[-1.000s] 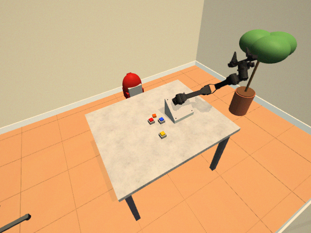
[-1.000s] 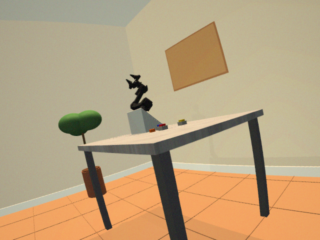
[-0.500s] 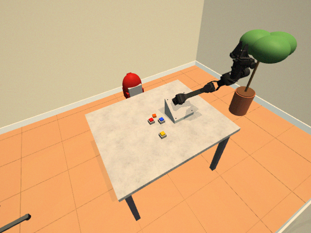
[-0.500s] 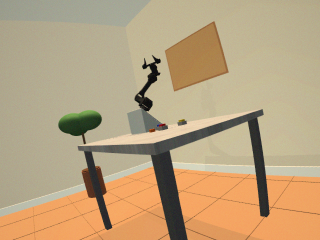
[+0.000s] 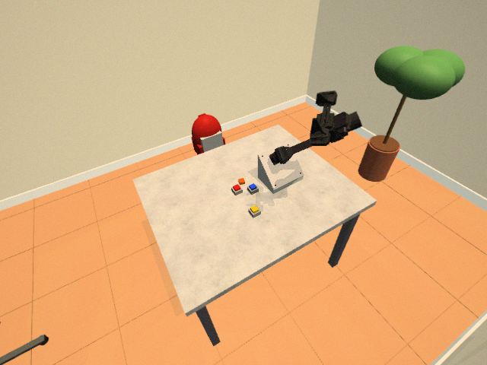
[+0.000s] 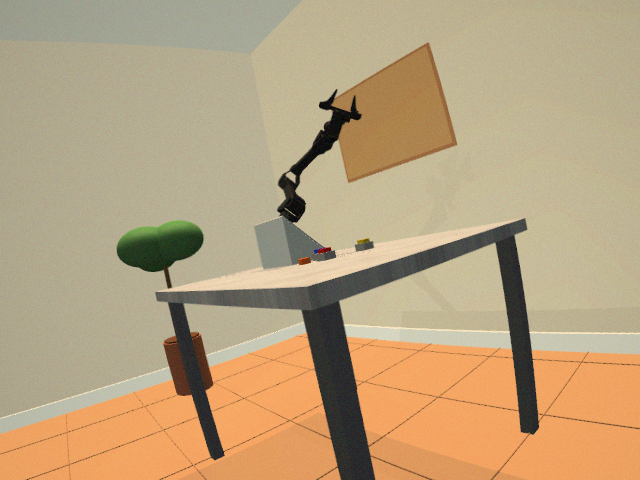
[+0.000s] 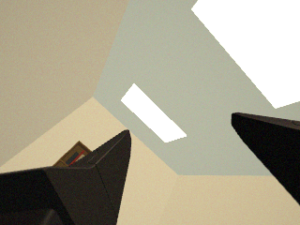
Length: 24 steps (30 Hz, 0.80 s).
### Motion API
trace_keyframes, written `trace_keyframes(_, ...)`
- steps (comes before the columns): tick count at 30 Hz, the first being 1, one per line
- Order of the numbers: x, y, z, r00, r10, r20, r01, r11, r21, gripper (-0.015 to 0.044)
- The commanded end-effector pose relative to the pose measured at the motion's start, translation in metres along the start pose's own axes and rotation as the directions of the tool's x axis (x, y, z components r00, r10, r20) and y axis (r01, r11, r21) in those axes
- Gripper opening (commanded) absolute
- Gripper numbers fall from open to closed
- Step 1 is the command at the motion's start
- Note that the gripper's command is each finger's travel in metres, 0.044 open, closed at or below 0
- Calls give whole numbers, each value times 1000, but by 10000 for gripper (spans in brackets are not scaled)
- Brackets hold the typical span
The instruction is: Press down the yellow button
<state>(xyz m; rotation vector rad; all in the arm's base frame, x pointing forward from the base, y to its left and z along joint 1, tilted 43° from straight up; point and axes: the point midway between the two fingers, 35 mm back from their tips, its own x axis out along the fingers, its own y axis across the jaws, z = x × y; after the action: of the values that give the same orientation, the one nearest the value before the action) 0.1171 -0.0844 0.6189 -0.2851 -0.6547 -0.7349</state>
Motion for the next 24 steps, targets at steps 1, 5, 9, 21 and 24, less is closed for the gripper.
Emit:
trace_keyframes(1,12,53,-55,972,185,-141,-189,982,-15,400)
trace_keyframes(5,9,106,-118,878,370,-305,-381,924,22,400)
trace_keyframes(9,-11,154,-182,711,526,-467,-538,834,120,400)
trace_keyframes(21,-176,239,-345,-193,705,-683,-507,524,684,400)
trace_keyframes(24,-238,242,-364,-473,659,-585,-304,502,810,400)
